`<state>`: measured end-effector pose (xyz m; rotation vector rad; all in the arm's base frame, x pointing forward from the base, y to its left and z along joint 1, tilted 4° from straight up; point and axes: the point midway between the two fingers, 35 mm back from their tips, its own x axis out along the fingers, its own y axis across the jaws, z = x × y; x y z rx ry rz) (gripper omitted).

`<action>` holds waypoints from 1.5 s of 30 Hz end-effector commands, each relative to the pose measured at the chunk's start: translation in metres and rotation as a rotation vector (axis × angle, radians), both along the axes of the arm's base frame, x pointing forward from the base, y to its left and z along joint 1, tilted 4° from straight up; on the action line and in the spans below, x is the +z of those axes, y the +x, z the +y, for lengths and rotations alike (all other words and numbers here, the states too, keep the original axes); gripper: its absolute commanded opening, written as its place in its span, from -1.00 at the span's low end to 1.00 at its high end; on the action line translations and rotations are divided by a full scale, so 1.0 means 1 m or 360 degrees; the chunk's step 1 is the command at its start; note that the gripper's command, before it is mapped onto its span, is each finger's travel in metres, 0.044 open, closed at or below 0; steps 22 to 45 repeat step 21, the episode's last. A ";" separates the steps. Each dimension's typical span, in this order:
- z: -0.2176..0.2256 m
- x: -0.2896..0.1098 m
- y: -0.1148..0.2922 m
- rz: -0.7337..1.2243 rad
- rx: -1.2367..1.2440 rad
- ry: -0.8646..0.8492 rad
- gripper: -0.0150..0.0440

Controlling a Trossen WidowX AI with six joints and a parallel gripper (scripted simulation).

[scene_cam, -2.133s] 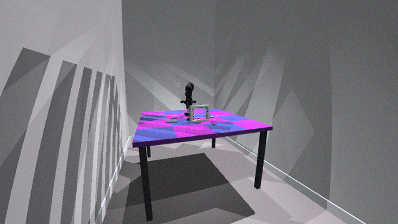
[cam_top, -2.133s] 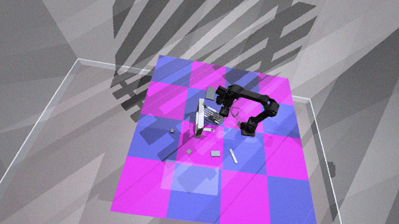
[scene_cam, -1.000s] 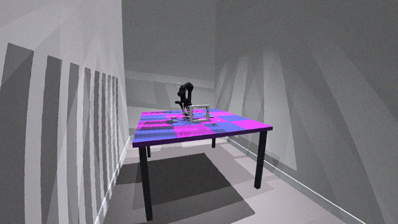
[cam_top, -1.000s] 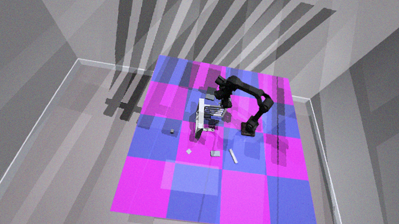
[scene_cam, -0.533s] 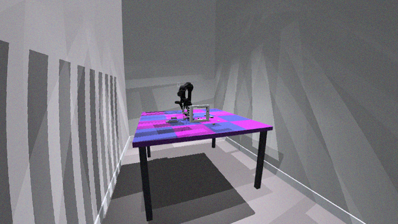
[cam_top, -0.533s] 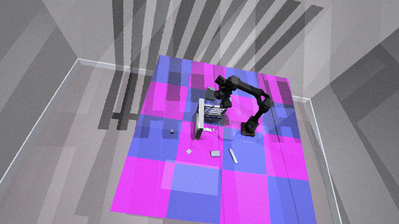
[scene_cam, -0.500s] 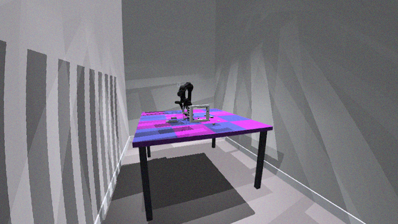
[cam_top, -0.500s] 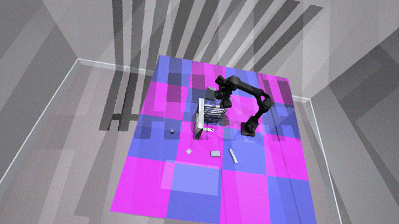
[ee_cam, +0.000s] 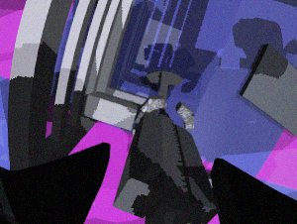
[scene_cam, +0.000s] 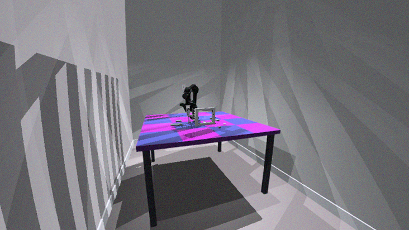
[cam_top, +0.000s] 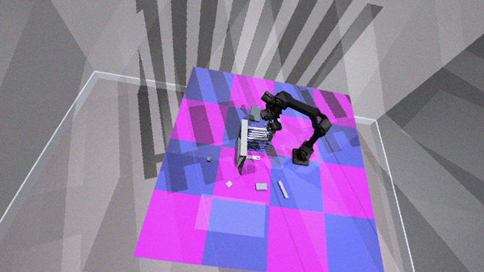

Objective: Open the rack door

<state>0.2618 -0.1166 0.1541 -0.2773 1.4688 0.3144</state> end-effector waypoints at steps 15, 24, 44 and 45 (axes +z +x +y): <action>-0.001 0.021 0.001 -0.0006 0.0005 0.0003 0.48; -0.002 0.028 0.000 -0.0005 0.0005 0.0003 0.48; -0.002 0.028 0.000 -0.0005 0.0005 0.0003 0.48; -0.002 0.028 0.000 -0.0005 0.0005 0.0003 0.48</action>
